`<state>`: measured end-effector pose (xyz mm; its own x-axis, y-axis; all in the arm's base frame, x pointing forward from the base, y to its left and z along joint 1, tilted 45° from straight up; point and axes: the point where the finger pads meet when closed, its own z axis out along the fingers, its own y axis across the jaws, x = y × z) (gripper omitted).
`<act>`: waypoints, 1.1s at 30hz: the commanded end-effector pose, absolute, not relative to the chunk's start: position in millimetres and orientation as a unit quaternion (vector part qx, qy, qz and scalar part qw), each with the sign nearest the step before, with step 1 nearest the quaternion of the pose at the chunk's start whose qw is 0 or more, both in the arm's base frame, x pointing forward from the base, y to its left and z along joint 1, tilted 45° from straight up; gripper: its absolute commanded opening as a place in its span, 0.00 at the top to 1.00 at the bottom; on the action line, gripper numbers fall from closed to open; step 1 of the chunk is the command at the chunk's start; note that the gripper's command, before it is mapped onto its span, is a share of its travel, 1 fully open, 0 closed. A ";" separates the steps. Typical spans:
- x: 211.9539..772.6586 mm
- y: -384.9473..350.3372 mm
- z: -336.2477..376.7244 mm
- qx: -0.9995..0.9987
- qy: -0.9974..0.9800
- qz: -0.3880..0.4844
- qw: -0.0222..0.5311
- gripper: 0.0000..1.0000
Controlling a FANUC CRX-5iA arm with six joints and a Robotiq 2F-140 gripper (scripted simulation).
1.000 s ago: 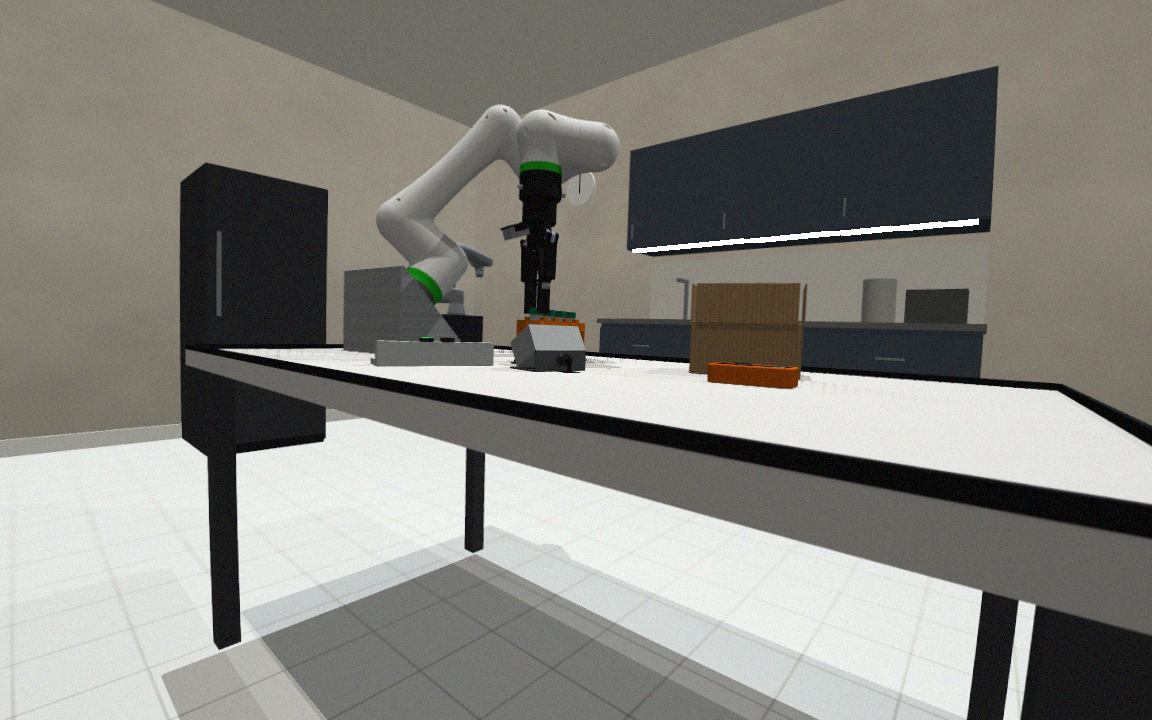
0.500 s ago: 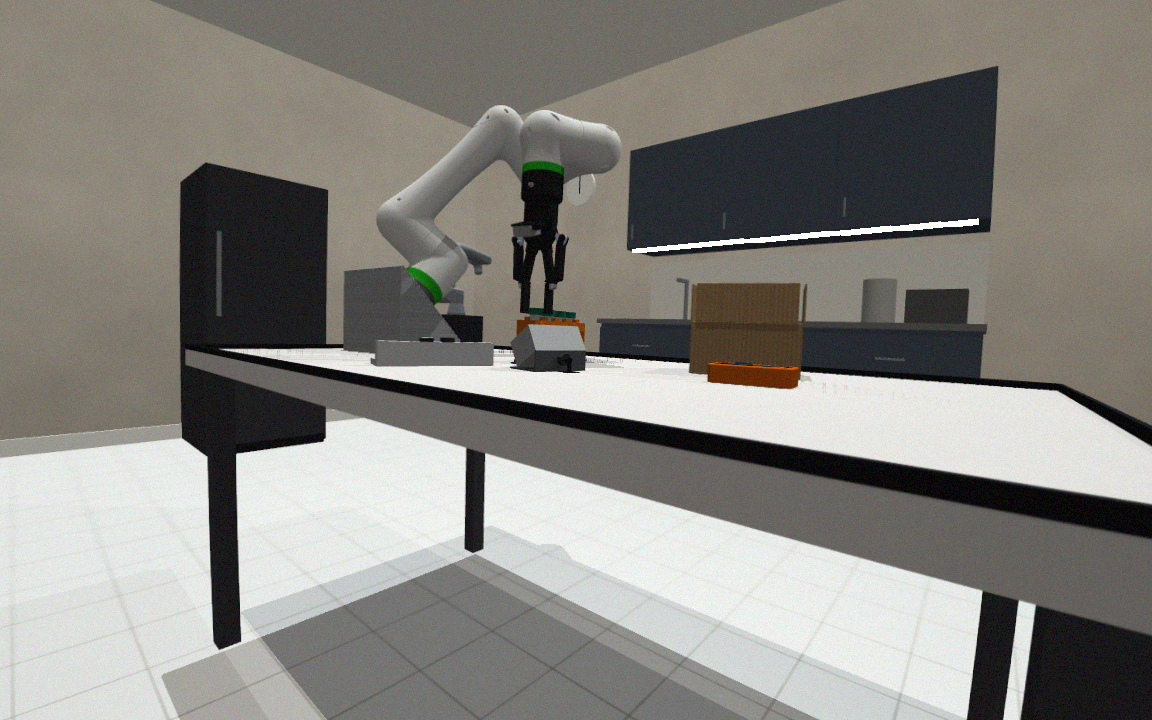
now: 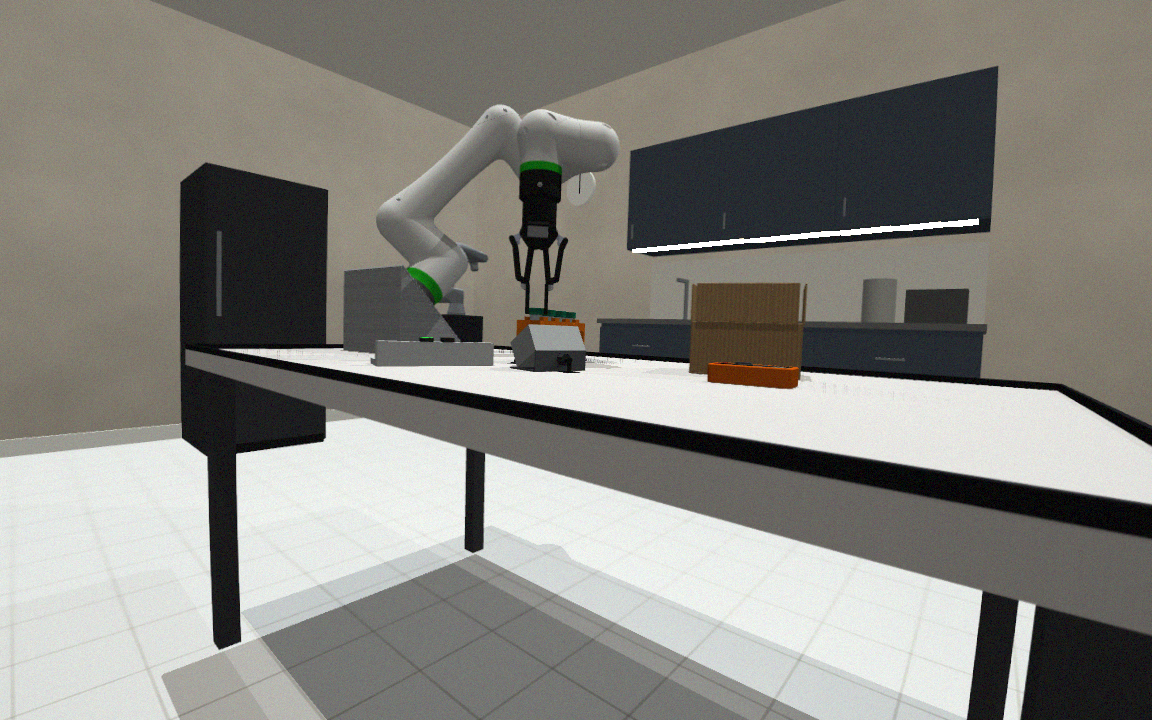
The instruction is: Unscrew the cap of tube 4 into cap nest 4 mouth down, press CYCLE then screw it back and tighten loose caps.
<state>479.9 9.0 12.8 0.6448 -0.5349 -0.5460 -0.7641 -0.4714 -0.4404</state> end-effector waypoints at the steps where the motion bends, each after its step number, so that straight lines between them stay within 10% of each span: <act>1: 480.3 8.0 13.2 -0.841 0.386 0.168 0.339 0.70; 33: 480.3 8.2 13.0 -0.571 0.728 0.304 0.225 0.70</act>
